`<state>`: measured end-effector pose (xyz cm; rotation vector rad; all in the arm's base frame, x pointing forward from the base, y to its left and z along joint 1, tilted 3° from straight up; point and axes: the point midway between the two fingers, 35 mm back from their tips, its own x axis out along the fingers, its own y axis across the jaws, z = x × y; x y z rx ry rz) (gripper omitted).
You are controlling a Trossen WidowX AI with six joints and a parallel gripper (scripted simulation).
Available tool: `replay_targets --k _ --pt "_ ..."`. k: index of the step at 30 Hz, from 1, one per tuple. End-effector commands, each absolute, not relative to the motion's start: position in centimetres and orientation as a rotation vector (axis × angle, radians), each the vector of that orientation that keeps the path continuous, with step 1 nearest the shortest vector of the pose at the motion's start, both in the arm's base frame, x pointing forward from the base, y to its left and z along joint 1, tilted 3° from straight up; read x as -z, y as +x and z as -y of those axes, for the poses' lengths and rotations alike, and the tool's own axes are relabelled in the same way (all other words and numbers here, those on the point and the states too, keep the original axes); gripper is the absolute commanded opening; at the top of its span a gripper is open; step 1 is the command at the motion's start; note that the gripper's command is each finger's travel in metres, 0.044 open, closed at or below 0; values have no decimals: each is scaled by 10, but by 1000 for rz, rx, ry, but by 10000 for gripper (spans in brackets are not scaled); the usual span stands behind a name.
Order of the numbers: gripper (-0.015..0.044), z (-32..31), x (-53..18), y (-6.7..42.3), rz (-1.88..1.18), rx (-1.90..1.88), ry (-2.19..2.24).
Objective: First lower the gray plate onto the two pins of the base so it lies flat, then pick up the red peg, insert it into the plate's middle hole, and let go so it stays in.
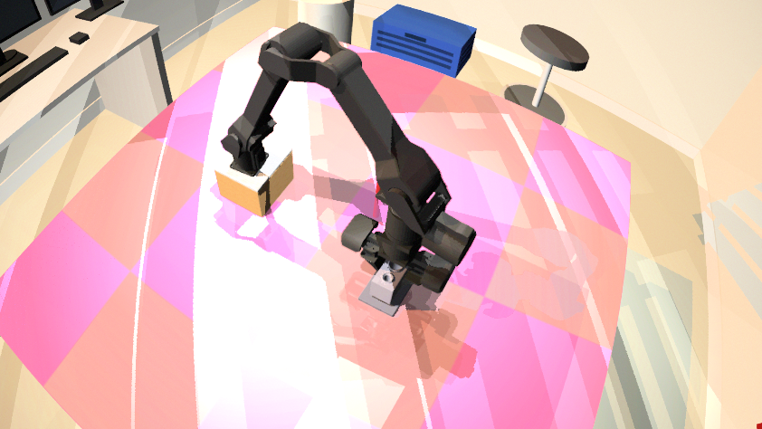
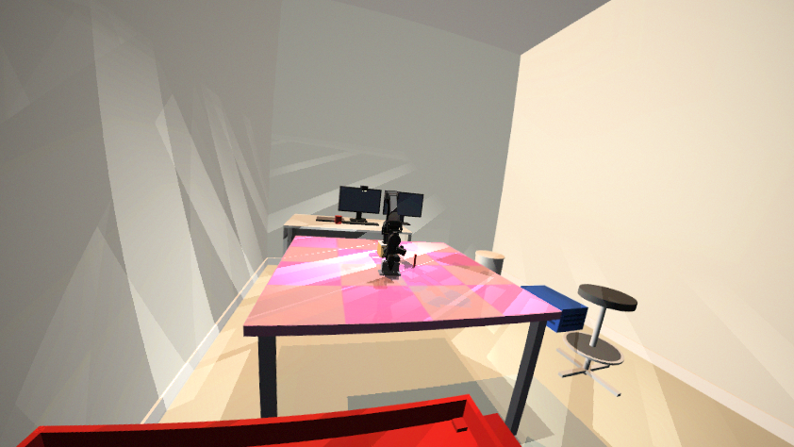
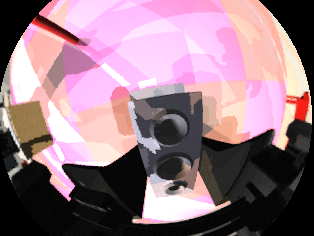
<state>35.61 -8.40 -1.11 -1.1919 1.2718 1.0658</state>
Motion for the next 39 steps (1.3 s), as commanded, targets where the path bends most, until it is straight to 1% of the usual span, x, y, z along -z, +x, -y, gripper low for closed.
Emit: replay_targets --k 1,8,25,30,32,37,39 --pt "0 84 18 355 -1269 -1073 -1192" --pt "0 84 12 356 -1272 -1067 -1192" --pt "440 84 12 356 -1272 -1067 -1192" --pt "440 84 12 356 -1272 -1067 -1192" --pt "440 84 2 357 -1272 -1067 -1192" --pt "440 79 -79 356 -1269 -1071 -1192" --pt "440 78 -100 353 -1268 -1072 -1192"
